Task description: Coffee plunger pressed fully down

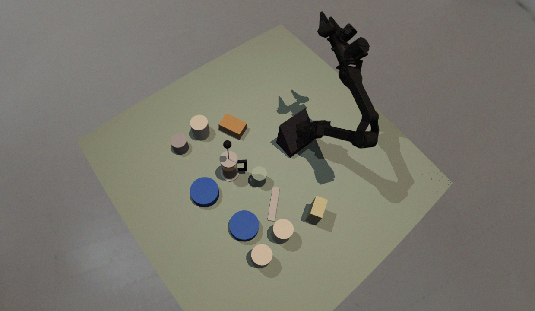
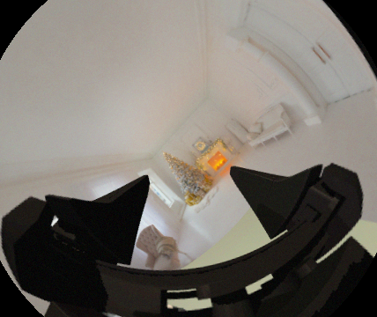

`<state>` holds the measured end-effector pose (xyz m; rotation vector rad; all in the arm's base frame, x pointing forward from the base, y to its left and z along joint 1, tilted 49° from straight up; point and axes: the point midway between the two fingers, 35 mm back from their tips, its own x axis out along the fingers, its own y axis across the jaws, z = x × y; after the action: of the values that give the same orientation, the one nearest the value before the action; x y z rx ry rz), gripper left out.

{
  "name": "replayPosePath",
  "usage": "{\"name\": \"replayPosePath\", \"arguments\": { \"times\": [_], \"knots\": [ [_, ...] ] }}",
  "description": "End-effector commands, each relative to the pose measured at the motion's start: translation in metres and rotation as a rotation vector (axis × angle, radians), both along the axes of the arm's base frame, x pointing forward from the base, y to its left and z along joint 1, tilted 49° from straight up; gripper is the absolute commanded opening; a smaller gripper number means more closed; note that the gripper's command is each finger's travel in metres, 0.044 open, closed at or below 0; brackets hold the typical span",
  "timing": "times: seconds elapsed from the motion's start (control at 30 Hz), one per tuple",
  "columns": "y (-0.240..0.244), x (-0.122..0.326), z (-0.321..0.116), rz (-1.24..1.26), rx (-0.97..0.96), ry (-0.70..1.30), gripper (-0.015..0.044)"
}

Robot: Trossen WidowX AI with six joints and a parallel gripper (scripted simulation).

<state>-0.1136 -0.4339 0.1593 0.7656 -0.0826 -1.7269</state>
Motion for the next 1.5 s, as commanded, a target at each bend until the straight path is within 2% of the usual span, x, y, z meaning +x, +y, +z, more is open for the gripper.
{"name": "replayPosePath", "arguments": {
  "times": [0.0, 0.2, 0.4, 0.63, 0.83, 1.03, 1.47],
  "knots": [
    [-0.01, 0.061, -0.011, 0.211, 0.053, -0.004, 0.044],
    [-0.001, 0.164, -0.024, 0.548, 0.13, -0.027, 0.044],
    [0.03, 0.252, -0.033, 0.847, 0.2, -0.052, 0.044],
    [0.097, 0.352, -0.036, 1.274, 0.278, -0.106, 0.044],
    [0.173, 0.416, -0.031, 1.627, 0.338, -0.178, 0.044],
    [0.249, 0.454, -0.018, 1.919, 0.392, -0.267, 0.044],
    [0.297, 0.449, -0.055, 1.944, 0.384, -0.281, 0.044]
  ]
}}
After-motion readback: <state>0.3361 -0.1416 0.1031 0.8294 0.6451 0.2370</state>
